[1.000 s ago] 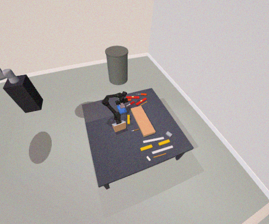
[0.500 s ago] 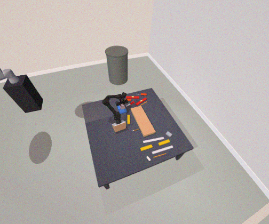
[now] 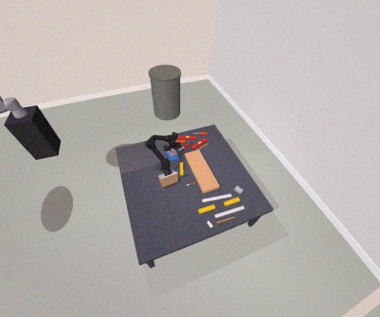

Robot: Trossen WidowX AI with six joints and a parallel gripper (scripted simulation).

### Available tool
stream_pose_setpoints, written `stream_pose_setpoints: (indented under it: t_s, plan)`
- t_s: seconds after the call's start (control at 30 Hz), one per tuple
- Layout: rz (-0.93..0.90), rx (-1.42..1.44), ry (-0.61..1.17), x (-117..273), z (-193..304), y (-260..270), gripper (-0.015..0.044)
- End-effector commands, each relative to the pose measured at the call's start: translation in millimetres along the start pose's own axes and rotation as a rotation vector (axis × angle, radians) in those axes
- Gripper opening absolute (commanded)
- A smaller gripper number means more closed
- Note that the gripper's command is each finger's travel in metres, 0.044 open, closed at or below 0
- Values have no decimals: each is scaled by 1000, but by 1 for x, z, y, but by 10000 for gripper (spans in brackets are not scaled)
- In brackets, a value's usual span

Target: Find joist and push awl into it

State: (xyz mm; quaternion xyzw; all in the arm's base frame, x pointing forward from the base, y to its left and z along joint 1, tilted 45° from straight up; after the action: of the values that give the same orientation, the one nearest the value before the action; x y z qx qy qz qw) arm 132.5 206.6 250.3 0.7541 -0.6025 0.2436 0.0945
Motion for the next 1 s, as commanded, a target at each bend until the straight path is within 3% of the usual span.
stream_pose_setpoints:
  t_s: [0.0, 0.97]
  plan:
    - [4, -3, 0, -6, 2, 0, 0]
    - [7, -7, -11, -42, 11, 6, 0]
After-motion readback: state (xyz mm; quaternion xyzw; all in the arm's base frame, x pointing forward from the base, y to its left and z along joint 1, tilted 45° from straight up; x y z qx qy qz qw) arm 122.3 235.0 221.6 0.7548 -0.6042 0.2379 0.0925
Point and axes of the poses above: the point midway between the two fingers, 35 mm back from their tips, its own x axis back along the fingers, its own y axis across the jaws, z = x × y, the point moved 7 cm from there along x, back along the fingers, and after that the axes turned 12 degrees about x, right-handed, at the moved point
